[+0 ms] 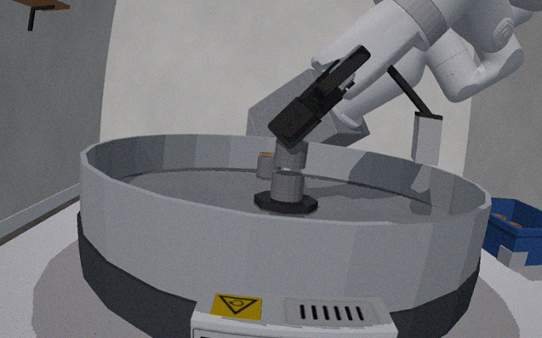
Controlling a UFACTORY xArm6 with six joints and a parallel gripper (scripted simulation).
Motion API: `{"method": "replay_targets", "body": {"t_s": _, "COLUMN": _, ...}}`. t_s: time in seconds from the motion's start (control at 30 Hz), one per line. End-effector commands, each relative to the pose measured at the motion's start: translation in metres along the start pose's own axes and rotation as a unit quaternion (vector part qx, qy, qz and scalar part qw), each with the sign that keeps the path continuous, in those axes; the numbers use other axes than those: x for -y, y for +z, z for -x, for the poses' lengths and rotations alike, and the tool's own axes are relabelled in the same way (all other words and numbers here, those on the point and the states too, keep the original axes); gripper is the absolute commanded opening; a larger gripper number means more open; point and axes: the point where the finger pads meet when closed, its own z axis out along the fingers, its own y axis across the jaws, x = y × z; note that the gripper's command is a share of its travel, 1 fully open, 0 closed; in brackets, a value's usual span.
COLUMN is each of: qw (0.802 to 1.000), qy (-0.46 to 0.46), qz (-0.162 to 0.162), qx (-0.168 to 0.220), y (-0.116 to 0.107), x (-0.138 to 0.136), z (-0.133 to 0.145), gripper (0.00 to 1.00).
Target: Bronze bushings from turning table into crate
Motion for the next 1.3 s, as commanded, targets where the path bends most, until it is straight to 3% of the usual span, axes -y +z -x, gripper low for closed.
{"method": "replay_targets", "body": {"t_s": 0.0, "qw": 1.0, "qy": 0.0, "qz": 0.001, "qx": 0.0, "y": -0.0003, "x": -0.001, "z": 0.0002, "gripper": 0.0}}
{"method": "replay_targets", "body": {"t_s": 1.27, "qw": 1.0, "qy": 0.0, "qz": 0.001, "qx": 0.0, "y": 0.004, "x": -0.0008, "z": -0.0034, "gripper": 0.0}}
